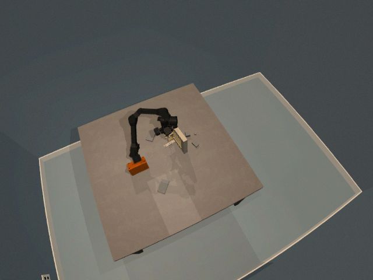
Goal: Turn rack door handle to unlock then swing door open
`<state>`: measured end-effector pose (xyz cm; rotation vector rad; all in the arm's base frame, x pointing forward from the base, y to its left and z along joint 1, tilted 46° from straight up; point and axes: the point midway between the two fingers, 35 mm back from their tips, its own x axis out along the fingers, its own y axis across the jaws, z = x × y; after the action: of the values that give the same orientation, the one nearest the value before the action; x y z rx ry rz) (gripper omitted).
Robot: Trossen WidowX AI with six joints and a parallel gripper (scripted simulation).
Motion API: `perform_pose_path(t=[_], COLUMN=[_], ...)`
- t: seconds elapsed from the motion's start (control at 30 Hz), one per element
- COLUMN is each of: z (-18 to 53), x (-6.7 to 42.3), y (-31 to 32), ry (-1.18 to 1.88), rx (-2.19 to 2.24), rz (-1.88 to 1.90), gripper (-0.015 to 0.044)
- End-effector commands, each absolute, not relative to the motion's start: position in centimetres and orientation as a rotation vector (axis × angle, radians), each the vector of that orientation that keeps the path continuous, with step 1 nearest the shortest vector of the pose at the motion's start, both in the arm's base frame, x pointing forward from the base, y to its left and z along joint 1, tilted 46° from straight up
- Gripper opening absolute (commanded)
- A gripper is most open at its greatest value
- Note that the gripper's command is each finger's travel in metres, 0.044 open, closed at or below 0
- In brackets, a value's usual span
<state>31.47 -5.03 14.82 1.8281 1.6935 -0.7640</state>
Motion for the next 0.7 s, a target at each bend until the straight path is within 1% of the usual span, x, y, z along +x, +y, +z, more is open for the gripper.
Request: perform_pose_path(t=[0.0,0.67], z=[14.8,13.9], x=[31.4,29.6], y=[-5.1,-5.9], ry=[1.695,1.718], rx=[1.816,1.568], rz=[-0.757,-0.421], gripper=[0.0028,0.0028])
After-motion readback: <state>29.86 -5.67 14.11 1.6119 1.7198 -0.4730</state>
